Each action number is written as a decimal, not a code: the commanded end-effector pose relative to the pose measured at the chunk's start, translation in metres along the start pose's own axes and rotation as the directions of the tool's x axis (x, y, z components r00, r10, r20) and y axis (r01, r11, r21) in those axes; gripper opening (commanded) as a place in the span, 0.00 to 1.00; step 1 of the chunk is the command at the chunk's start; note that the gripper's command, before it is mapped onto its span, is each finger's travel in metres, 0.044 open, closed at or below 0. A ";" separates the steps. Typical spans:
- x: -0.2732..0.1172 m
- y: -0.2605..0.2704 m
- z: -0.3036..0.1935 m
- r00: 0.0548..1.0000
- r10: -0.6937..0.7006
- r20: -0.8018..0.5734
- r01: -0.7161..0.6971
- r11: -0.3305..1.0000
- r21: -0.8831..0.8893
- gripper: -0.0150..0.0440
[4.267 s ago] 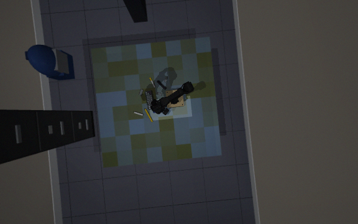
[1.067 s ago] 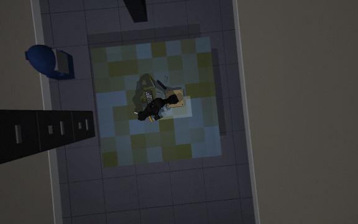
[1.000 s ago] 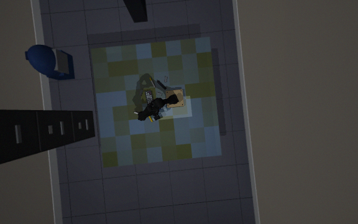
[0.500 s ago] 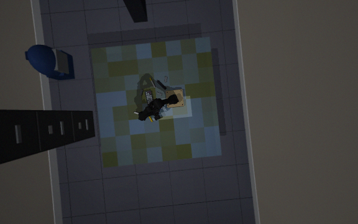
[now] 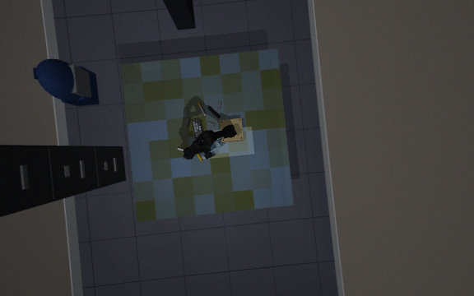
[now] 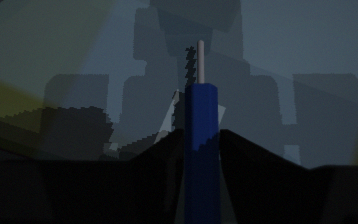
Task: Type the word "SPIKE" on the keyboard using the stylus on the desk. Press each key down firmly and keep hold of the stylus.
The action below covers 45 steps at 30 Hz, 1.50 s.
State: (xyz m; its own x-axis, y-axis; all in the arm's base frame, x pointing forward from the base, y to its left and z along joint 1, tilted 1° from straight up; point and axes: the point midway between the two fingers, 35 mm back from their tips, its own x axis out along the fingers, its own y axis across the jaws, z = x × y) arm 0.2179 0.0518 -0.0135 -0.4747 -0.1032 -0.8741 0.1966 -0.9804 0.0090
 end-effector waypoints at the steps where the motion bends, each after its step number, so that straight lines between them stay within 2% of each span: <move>1: 0.000 0.000 0.000 1.000 -0.001 -0.001 0.001 1.000 0.000 0.25; 7: -0.006 0.000 0.003 1.000 -0.001 -0.001 0.001 1.000 0.000 0.25; 15: -0.043 0.000 0.024 1.000 0.000 0.000 0.000 1.000 0.000 0.25; 21: -0.040 0.003 0.022 1.000 0.012 -0.006 -0.012 1.000 0.024 0.25; 32: -0.042 0.044 0.019 0.975 0.211 -0.071 -0.161 0.887 0.432 0.25; 39: -0.046 0.071 0.018 0.935 0.341 -0.101 -0.189 0.717 0.671 0.25; 45: -0.051 0.093 0.019 0.886 0.449 -0.116 -0.158 0.528 0.835 0.25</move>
State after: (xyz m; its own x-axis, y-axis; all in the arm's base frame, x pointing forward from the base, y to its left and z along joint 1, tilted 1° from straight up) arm 0.2419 -0.0272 0.0372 -0.2607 -0.4684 -0.8442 -0.4495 -0.7149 0.5355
